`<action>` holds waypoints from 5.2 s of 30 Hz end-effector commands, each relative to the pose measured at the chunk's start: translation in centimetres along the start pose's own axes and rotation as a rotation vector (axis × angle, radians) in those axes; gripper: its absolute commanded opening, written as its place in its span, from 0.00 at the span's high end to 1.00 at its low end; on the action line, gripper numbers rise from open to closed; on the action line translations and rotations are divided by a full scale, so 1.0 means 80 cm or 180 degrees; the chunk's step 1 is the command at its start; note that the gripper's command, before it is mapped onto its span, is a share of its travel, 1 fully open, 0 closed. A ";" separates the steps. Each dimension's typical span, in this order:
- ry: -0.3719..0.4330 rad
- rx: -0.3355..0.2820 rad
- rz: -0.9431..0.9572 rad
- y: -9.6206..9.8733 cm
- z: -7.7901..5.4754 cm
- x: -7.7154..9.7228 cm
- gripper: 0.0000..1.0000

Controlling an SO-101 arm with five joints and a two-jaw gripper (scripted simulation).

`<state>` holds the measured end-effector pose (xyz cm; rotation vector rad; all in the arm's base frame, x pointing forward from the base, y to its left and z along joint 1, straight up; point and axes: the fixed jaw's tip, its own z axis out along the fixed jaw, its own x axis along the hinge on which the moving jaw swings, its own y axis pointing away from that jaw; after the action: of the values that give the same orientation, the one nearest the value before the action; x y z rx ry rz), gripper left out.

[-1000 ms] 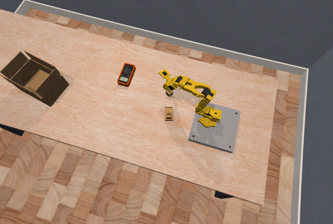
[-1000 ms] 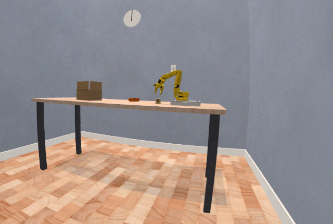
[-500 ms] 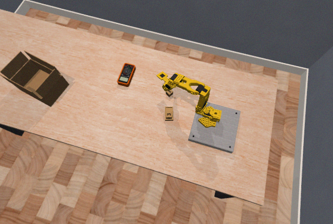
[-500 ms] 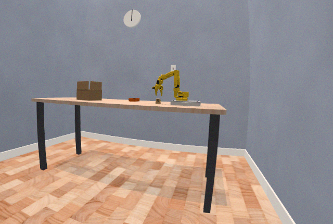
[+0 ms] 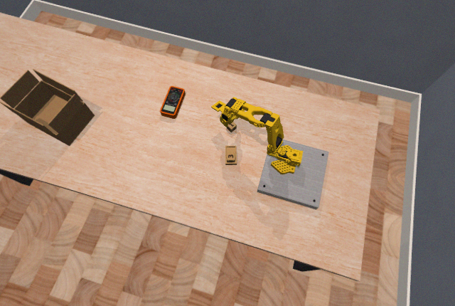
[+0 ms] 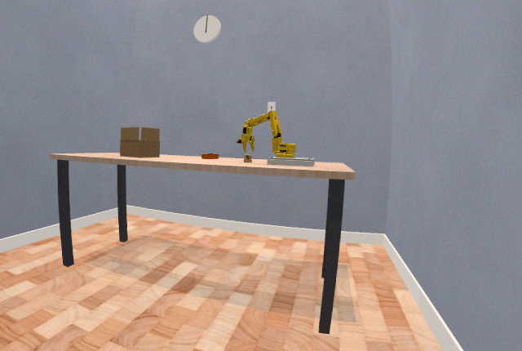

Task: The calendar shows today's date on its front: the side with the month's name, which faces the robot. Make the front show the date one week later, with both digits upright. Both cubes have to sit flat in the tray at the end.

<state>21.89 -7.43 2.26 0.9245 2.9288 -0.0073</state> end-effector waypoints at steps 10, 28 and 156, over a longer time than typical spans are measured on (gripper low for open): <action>0.0253 0.0058 -0.0097 0.002 0.003 0.002 0.65; 0.0285 0.0063 -0.0177 0.006 0.000 0.004 0.65; 0.0285 0.0060 -0.0177 -0.009 0.050 0.007 0.98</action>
<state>21.56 -7.74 -1.59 0.8717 3.0324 0.0001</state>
